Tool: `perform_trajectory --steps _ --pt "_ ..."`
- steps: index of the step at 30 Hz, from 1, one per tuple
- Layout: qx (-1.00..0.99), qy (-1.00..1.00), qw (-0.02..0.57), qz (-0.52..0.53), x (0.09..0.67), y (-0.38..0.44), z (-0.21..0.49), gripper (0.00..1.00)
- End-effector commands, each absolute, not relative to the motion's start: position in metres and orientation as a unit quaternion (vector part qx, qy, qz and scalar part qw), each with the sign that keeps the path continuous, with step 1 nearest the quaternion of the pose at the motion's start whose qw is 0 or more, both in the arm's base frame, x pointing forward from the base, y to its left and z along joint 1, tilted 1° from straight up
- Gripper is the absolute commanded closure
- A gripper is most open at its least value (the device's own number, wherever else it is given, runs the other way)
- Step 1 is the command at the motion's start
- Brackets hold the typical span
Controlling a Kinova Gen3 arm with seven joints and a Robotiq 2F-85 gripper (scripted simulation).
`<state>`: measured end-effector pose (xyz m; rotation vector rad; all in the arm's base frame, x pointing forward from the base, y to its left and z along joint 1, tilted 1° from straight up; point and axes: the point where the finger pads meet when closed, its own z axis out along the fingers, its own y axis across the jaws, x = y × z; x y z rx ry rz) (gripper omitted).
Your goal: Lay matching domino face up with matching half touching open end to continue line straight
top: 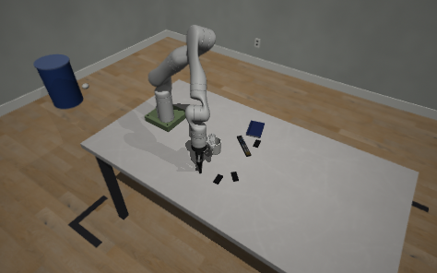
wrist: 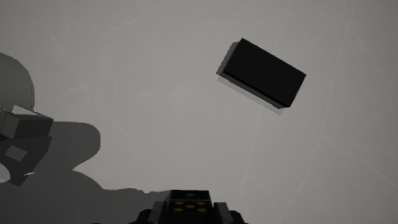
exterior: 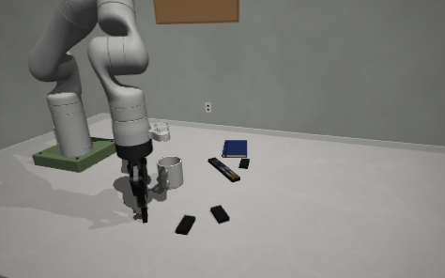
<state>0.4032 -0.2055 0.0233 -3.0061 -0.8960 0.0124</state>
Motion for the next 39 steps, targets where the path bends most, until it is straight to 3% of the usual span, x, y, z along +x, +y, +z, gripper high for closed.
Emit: perform_trajectory --steps 1,39 --pt "-0.958 -0.286 0.002 0.003 0.4036 -0.2057 0.0239 0.65" --pt "-0.958 -0.286 0.007 -0.014 0.4016 -0.2070 0.0240 0.65"
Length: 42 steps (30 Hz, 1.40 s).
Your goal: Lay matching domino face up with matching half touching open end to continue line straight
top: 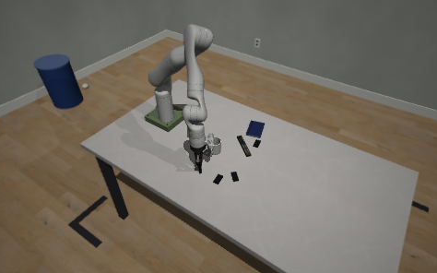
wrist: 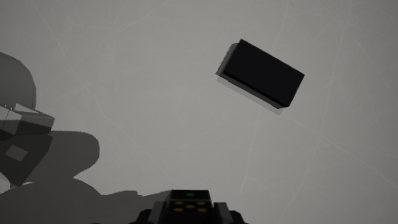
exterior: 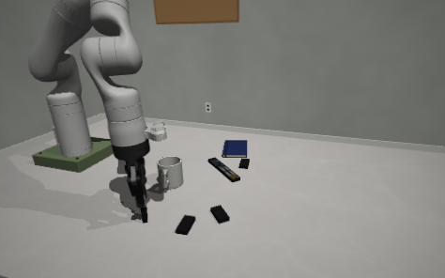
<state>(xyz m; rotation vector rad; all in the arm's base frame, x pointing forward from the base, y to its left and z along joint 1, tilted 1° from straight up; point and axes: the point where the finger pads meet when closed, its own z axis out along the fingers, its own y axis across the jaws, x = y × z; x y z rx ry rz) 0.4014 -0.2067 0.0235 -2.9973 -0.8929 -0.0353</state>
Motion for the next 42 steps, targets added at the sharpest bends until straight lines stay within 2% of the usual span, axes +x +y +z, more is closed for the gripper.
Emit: perform_trajectory --steps 1,42 --pt "-0.958 -0.286 0.007 -0.015 0.4015 -0.2071 0.0240 0.65" --pt "-0.957 -0.285 0.018 -0.050 0.3974 -0.2097 0.0240 0.65"
